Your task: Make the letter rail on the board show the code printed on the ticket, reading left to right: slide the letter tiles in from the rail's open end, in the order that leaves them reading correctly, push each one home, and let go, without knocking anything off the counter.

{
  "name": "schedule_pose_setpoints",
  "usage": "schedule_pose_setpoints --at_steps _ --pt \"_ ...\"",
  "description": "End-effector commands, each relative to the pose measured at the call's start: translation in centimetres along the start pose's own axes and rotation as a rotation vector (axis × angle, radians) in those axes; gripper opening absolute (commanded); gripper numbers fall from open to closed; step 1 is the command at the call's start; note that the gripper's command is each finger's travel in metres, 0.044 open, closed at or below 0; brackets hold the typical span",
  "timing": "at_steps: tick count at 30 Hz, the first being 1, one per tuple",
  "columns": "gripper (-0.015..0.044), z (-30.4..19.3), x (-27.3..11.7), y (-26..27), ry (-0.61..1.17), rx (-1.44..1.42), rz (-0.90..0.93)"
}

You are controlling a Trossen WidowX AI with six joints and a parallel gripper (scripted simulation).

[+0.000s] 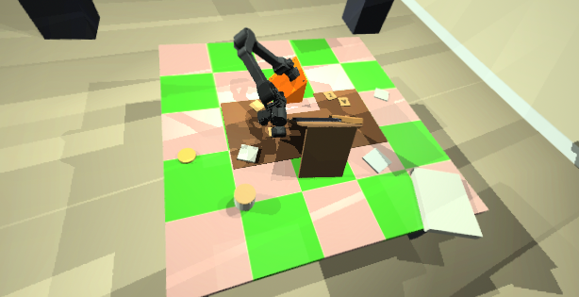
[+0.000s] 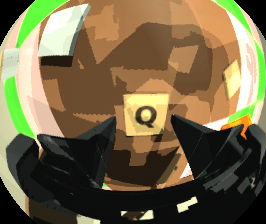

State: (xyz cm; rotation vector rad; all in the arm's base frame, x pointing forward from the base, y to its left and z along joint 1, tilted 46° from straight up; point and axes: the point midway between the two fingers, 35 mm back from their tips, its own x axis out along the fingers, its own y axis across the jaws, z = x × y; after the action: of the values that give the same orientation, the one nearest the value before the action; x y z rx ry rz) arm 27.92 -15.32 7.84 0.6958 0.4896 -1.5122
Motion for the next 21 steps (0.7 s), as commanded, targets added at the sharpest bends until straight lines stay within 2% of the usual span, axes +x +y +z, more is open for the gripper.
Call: schedule_pose_setpoints --at_steps 1,21 --pt "0.034 -0.23 0.92 -0.26 0.004 -0.012 -0.01" --pt "0.034 -0.23 1.17 -0.27 0.003 -0.012 -0.01"
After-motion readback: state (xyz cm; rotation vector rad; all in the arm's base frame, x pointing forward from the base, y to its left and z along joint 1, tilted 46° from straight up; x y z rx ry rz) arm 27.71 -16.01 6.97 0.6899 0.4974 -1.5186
